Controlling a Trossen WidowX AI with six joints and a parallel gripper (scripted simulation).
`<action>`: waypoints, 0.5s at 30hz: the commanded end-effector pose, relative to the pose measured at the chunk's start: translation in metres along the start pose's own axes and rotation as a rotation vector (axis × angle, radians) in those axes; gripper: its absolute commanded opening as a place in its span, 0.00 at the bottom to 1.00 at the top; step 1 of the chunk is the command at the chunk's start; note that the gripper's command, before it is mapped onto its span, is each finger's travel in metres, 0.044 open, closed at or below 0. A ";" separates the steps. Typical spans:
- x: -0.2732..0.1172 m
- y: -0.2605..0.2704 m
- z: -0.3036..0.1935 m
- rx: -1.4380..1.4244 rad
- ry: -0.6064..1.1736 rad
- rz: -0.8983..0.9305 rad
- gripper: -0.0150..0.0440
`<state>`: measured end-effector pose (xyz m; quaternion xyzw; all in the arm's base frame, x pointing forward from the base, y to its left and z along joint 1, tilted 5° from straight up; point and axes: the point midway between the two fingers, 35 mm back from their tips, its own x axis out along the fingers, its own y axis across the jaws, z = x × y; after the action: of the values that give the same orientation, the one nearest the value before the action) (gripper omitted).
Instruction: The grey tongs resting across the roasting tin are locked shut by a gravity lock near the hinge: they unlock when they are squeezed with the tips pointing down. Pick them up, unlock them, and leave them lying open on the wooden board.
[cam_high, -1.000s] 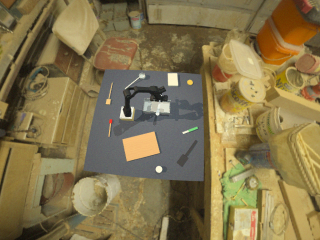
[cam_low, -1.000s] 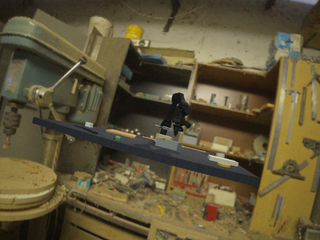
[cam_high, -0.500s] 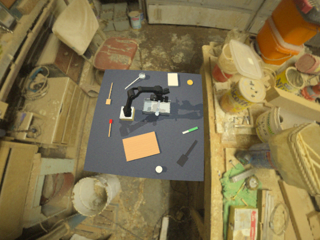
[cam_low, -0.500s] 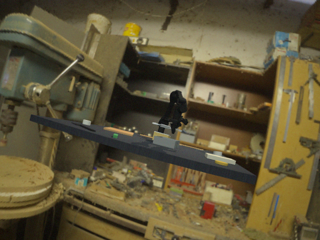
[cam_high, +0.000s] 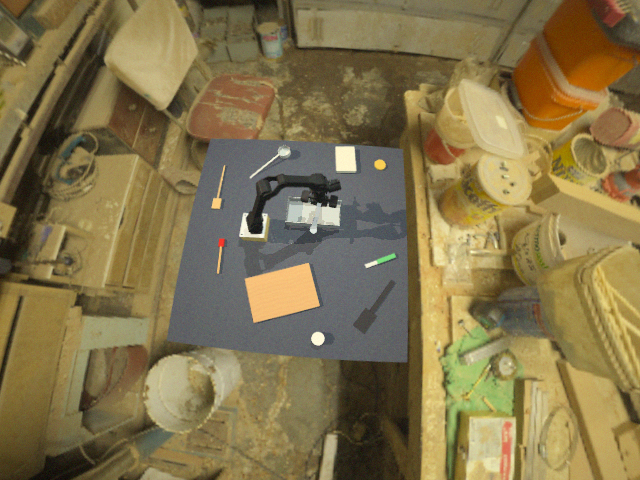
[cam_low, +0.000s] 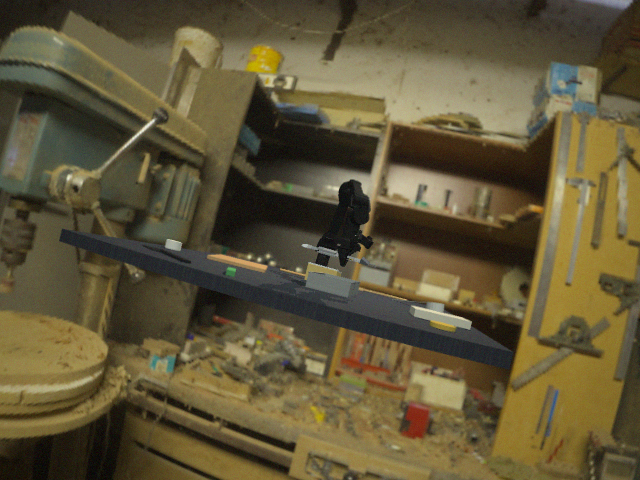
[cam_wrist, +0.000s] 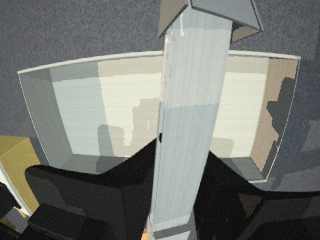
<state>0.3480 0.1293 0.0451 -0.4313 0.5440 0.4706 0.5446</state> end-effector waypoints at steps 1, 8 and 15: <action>-0.003 -0.010 -0.020 0.063 0.001 -0.001 0.00; -0.008 -0.029 -0.061 0.202 0.009 -0.009 0.00; -0.013 -0.043 -0.105 0.337 0.013 -0.011 0.00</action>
<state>0.3685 0.0379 0.0507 -0.3562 0.6036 0.3885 0.5982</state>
